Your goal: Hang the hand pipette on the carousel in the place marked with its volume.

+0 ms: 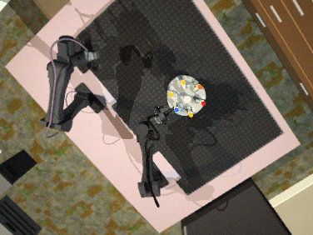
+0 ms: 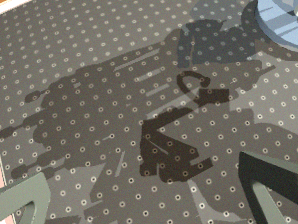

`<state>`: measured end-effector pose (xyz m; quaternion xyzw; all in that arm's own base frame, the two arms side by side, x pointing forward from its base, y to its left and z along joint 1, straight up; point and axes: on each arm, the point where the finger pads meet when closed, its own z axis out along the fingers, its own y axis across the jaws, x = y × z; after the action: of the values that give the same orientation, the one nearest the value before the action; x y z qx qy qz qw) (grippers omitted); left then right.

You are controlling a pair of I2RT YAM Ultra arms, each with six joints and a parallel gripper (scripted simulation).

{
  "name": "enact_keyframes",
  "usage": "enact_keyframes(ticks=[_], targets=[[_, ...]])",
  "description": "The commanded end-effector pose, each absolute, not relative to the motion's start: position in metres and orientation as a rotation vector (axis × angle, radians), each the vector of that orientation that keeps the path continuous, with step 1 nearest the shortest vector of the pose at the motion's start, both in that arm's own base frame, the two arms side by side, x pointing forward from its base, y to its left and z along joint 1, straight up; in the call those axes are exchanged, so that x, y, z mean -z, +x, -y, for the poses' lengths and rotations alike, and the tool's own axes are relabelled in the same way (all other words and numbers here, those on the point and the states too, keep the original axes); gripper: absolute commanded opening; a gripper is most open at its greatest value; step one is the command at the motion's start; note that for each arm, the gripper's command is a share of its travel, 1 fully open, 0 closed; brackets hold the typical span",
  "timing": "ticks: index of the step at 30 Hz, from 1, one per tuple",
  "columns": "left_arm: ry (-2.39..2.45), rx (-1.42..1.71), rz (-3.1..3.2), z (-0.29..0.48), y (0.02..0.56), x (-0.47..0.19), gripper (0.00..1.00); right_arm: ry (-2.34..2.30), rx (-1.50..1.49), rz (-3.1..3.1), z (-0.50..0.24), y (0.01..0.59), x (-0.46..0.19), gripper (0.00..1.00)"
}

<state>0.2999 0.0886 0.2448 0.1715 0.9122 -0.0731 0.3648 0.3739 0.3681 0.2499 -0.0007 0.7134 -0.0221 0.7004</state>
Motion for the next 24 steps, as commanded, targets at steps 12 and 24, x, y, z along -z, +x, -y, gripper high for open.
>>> enact_keyframes(ticks=[12,24], targets=[[0.449,0.176,-2.313,-0.091,0.304,-0.253,1.0,0.098,0.013,-1.539,-0.358,0.377,-0.288,0.12],[0.449,0.176,-2.313,-0.091,0.304,-0.253,1.0,0.245,0.161,-1.541,-0.357,0.377,-0.286,0.12]])
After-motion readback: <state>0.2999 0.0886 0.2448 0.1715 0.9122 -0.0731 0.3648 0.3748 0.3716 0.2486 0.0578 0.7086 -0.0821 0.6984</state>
